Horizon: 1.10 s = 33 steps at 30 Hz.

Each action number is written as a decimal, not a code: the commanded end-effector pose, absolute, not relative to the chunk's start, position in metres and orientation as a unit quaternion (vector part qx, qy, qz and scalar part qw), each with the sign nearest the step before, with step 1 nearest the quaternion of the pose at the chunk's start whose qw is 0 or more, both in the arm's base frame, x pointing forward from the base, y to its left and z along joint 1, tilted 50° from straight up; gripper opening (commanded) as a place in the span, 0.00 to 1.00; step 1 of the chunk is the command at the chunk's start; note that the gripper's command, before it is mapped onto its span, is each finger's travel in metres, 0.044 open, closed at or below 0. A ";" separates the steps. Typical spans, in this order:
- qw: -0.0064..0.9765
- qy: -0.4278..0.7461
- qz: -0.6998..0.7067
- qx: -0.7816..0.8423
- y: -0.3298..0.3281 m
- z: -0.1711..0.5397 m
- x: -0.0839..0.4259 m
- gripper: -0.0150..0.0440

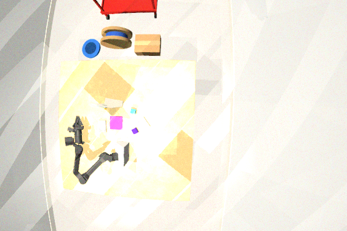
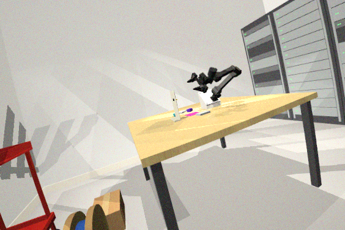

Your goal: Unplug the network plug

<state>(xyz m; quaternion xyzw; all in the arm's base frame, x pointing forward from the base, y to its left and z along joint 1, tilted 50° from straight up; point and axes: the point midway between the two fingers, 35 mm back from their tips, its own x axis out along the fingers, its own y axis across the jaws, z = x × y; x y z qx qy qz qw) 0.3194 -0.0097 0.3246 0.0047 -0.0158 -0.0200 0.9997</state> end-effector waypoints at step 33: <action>0.917 0.194 -0.130 -0.325 -0.043 0.137 0.270 0.52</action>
